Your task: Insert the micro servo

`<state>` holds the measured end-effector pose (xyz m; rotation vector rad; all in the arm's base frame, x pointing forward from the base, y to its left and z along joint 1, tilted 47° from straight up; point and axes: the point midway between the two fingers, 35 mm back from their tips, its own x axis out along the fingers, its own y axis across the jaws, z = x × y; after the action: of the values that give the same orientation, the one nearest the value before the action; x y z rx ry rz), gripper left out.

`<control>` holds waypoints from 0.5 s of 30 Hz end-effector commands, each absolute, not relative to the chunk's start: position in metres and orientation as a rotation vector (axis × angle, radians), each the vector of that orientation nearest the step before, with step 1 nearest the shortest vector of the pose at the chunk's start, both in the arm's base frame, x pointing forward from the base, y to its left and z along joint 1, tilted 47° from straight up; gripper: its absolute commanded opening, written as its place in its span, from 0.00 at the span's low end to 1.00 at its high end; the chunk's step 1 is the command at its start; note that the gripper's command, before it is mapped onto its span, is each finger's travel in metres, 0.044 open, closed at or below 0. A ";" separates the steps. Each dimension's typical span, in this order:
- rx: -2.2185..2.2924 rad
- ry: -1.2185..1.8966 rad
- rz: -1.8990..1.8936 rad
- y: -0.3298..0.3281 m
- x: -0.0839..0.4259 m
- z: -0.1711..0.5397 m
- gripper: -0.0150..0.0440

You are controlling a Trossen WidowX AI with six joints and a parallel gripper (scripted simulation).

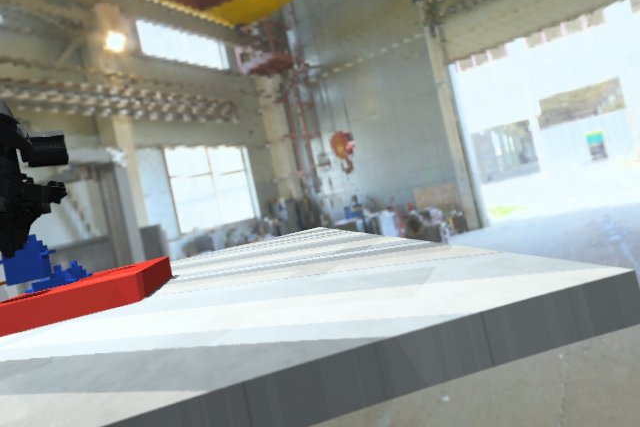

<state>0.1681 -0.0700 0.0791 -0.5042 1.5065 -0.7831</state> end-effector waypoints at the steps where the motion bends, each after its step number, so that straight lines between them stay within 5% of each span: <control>1: -0.500 1.503 -0.780 -0.074 0.168 0.076 0.25; 15: -0.501 1.502 -0.781 -0.081 0.167 0.069 0.25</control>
<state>0.1662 -0.0800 0.0685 -0.4949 1.5075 -0.7798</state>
